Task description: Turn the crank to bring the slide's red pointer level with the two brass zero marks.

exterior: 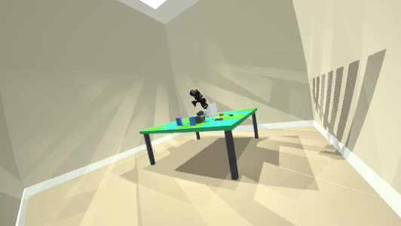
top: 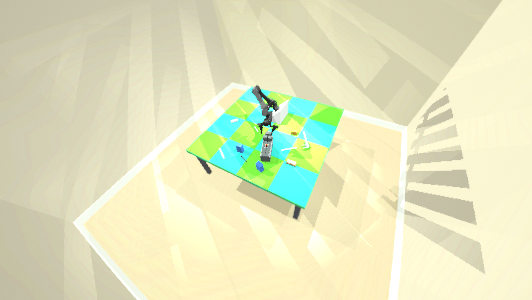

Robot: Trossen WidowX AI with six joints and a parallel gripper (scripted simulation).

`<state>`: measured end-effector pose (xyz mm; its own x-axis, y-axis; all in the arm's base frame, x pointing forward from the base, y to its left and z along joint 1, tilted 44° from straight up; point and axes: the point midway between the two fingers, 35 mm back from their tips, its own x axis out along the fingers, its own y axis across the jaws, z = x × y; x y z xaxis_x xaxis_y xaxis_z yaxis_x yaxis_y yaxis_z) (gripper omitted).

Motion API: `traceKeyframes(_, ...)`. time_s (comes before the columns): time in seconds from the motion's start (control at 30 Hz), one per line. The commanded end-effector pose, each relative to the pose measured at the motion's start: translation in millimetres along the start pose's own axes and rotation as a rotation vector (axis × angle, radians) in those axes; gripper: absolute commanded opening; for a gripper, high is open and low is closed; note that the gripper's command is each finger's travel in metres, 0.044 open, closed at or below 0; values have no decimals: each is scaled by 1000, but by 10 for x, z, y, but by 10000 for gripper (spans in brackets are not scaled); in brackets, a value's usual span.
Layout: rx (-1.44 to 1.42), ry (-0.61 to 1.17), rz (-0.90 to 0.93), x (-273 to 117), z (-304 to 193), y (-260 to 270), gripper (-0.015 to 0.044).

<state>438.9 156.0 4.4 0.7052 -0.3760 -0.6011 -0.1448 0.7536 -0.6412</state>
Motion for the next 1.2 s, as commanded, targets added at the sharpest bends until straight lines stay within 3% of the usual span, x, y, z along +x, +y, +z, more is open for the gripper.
traceKeyframes(0.0,-15,22,-3,253,-273,2,440)
traceKeyframes(0.77,-14,21,-4,317,-345,-8,440)
traceKeyframes(1.0,-5,19,-6,-27,12,10,440)
traceKeyframes(1.17,-16,18,1,-129,11,-27,440)
